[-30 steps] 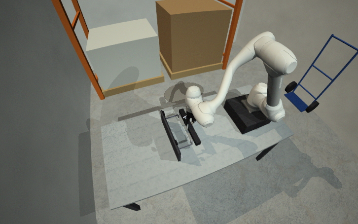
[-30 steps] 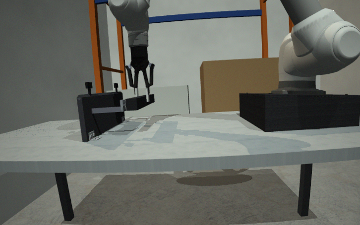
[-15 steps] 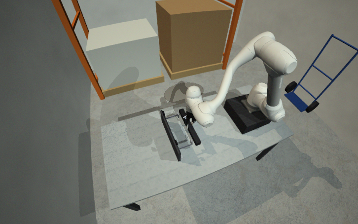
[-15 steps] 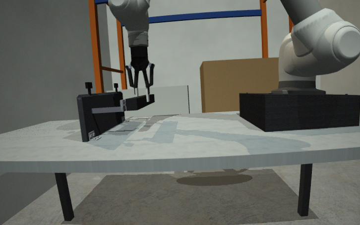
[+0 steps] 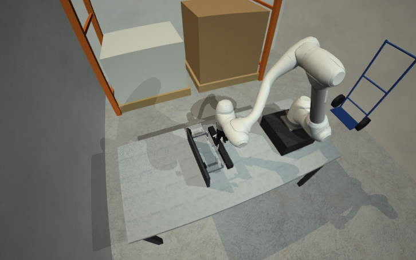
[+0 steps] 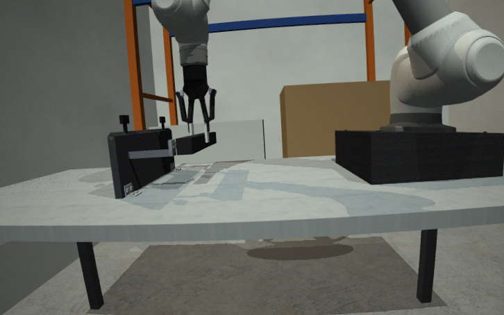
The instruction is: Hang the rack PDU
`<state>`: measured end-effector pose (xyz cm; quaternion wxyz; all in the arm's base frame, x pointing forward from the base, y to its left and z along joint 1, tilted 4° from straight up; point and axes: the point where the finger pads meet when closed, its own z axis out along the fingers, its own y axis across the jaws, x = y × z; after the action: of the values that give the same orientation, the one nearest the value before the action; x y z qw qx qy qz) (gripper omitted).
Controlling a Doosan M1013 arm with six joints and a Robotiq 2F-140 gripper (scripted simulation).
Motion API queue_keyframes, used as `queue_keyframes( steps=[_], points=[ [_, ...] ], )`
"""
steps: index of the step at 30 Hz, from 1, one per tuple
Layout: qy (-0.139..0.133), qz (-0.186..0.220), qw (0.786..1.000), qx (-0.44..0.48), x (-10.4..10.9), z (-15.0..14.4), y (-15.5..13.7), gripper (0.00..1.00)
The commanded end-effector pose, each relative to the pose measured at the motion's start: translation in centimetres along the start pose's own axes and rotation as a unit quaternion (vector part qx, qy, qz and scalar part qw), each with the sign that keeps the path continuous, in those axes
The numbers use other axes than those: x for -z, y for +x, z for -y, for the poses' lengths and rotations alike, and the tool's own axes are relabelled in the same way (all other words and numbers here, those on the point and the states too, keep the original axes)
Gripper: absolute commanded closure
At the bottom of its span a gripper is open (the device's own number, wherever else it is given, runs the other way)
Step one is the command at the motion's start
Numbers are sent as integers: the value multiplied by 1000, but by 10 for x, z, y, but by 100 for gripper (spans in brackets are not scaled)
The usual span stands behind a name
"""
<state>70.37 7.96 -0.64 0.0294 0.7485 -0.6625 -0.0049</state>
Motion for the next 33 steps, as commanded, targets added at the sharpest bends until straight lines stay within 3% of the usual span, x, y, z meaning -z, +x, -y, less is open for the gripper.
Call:
queue_keyframes(
  steps=[1,33],
  points=[
    [1,-2,1000,4,3,-1,-1,100],
    [-1,-2,1000,6,3,17,-1,100]
  ],
)
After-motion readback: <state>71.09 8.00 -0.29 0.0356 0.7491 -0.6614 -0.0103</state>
